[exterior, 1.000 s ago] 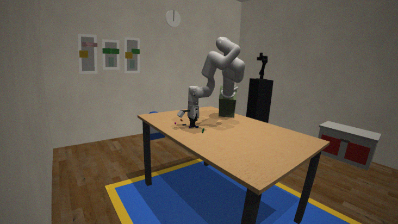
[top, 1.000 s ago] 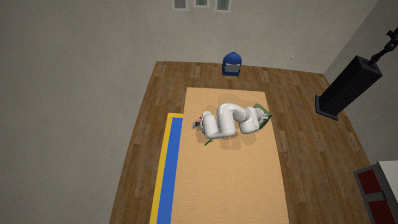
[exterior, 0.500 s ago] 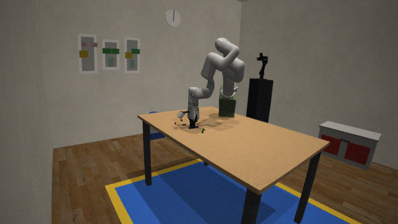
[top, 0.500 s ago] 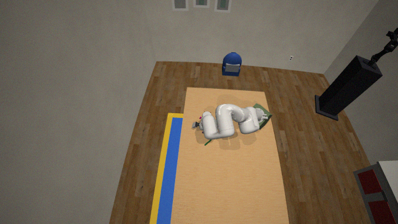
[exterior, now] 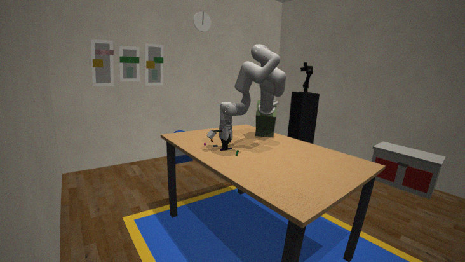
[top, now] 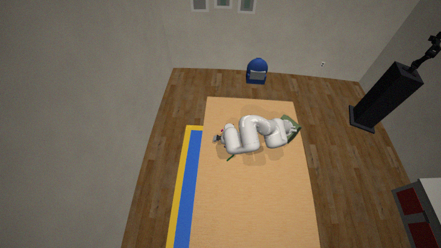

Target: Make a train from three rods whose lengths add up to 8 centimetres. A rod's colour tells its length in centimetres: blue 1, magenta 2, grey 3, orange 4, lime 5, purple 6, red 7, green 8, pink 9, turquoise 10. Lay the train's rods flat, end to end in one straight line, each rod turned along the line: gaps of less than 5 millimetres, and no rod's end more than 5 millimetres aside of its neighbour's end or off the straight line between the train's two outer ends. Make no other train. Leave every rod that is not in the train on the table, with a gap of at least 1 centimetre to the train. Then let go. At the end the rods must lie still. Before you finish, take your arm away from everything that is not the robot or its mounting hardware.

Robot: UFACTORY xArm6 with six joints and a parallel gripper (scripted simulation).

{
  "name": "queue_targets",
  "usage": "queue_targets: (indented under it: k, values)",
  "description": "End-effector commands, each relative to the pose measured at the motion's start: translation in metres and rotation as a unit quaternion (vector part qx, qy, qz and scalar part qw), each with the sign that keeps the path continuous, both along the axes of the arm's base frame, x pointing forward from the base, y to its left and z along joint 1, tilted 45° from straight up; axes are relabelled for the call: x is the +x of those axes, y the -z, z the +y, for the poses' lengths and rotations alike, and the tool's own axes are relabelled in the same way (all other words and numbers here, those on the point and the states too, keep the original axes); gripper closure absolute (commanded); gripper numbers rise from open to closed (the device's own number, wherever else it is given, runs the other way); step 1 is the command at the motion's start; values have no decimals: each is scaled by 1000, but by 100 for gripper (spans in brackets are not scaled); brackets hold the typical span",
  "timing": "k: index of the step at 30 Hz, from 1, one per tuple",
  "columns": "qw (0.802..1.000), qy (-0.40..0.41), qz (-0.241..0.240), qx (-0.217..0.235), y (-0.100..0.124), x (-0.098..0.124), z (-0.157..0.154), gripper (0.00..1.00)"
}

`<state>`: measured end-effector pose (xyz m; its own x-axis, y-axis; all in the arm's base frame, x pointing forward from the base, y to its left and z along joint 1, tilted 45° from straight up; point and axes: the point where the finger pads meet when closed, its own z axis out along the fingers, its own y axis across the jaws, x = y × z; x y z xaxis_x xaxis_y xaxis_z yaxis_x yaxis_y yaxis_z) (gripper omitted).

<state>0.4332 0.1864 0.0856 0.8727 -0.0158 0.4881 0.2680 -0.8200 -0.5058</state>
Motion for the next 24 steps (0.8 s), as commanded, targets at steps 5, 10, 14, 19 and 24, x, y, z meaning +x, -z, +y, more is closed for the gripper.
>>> queue_targets:
  k: [5,10,14,19,24]
  values:
    - [1000,0,-1,0,-1,0,0,96]
    - [1000,0,-1,0,-1,0,0,96]
    - [1000,0,-1,0,-1,0,0,96]
    - [1000,0,-1,0,-1,0,0,96]
    - [1000,0,-1,0,-1,0,0,88]
